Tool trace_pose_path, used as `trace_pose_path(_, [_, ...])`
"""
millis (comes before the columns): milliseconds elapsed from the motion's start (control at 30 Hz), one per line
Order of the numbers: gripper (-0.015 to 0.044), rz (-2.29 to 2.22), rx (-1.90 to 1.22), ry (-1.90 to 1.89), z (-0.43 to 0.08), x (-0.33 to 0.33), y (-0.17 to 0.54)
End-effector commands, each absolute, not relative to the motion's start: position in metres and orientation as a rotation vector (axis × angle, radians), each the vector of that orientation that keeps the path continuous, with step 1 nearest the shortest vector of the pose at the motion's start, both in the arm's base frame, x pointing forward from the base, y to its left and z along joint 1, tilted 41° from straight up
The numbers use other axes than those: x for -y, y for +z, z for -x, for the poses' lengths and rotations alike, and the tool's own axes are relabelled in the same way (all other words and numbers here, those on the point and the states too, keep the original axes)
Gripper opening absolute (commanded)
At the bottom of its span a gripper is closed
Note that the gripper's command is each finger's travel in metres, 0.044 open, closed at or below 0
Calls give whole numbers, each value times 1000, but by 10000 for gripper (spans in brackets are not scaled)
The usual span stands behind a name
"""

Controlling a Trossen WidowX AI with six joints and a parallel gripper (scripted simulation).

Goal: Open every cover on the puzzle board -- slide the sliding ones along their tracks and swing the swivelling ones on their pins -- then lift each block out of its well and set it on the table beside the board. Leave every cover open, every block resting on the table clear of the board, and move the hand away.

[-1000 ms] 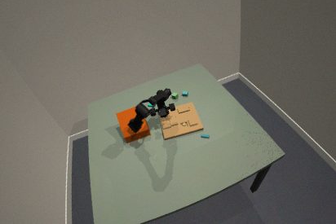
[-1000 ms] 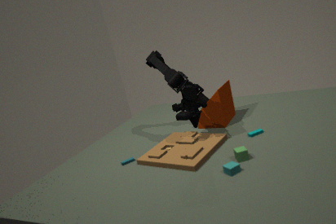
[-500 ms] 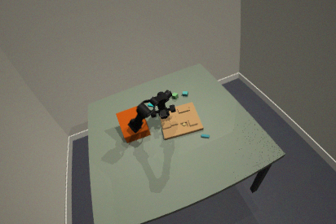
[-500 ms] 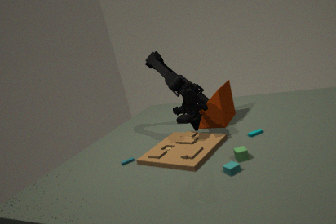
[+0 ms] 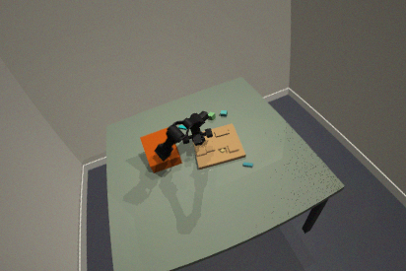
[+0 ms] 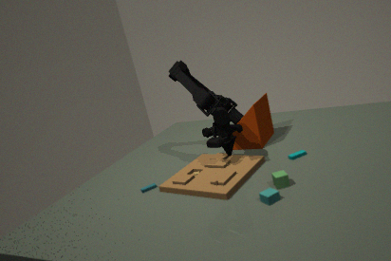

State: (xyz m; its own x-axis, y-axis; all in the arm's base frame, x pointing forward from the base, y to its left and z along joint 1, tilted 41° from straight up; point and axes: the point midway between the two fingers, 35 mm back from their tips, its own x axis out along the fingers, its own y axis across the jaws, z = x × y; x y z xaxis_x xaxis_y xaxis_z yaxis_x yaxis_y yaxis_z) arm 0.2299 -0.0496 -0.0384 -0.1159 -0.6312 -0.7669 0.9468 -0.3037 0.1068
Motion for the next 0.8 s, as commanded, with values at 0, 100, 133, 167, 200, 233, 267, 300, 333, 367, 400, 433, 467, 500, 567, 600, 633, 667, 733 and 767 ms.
trace_pose_path(0, [0,-867,-504,-1695,-227,53,-41])
trace_pose_path(100, [0,-867,-504,-1696,-226,55,-44])
trace_pose_path(133, [0,-867,-504,-1696,-226,56,-44])
trace_pose_path(167, [0,-866,-504,-1696,-226,56,-45])
trace_pose_path(200, [0,-866,-503,-1696,-225,57,-46])
trace_pose_path(233, [0,-866,-503,-1696,-225,57,-46])
trace_pose_path(267, [0,-866,-503,-1696,-225,58,-47])
trace_pose_path(300, [0,-866,-503,-1696,-225,58,-47])
trace_pose_path(333, [0,-866,-503,-1696,-225,58,-47])
trace_pose_path(367, [0,-866,-503,-1696,-225,59,-46])
trace_pose_path(400, [0,-866,-504,-1696,-225,59,-46])
trace_pose_path(433, [0,-867,-504,-1696,-225,60,-45])
trace_pose_path(467, [0,-867,-504,-1696,-224,61,-45])
trace_pose_path(500, [0,-867,-504,-1695,-224,61,-44])
trace_pose_path(567, [0,-867,-505,-1695,-224,63,-43])
trace_pose_path(600, [0,-868,-505,-1695,-224,64,-42])
trace_pose_path(633, [0,-868,-505,-1695,-224,64,-41])
trace_pose_path(667, [0,-868,-505,-1695,-224,65,-41])
trace_pose_path(733, [0,-868,-506,-1695,-224,66,-39])
trace_pose_path(767, [0,-868,-506,-1695,-223,67,-39])
